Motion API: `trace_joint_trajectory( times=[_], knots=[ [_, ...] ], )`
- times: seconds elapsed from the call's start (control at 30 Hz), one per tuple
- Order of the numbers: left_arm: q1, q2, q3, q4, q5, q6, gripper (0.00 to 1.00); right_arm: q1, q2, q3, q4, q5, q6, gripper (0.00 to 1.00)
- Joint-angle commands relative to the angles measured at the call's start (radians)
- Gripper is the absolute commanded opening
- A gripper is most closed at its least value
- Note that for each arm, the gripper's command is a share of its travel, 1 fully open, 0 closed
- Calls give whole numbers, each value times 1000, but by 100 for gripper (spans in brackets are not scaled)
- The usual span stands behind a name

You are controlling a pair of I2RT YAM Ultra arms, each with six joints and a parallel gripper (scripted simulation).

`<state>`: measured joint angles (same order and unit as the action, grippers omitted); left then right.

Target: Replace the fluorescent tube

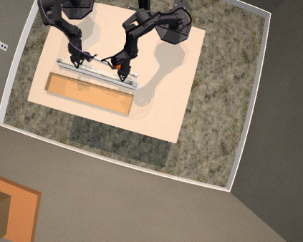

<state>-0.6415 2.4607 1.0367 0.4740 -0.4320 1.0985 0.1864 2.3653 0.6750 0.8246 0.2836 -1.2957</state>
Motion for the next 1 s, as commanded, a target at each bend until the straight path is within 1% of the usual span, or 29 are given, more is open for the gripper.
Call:
trace_joint_trajectory(
  times=[0.0,0.47,0.5,0.6,0.97],
  knots=[
    [-6,-3,10,2,-13,0,11,12,-36,22,26,-13,10,49],
    [-6,-4,10,4,-6,-1,11,12,-35,18,25,-13,10,49],
    [-6,-4,10,4,-6,-1,11,12,-35,18,25,-13,10,11],
    [-6,-4,10,8,-5,0,11,12,-35,18,26,1,11,11],
    [-6,-3,10,3,-5,2,11,12,-35,18,26,1,11,11]
  ],
)
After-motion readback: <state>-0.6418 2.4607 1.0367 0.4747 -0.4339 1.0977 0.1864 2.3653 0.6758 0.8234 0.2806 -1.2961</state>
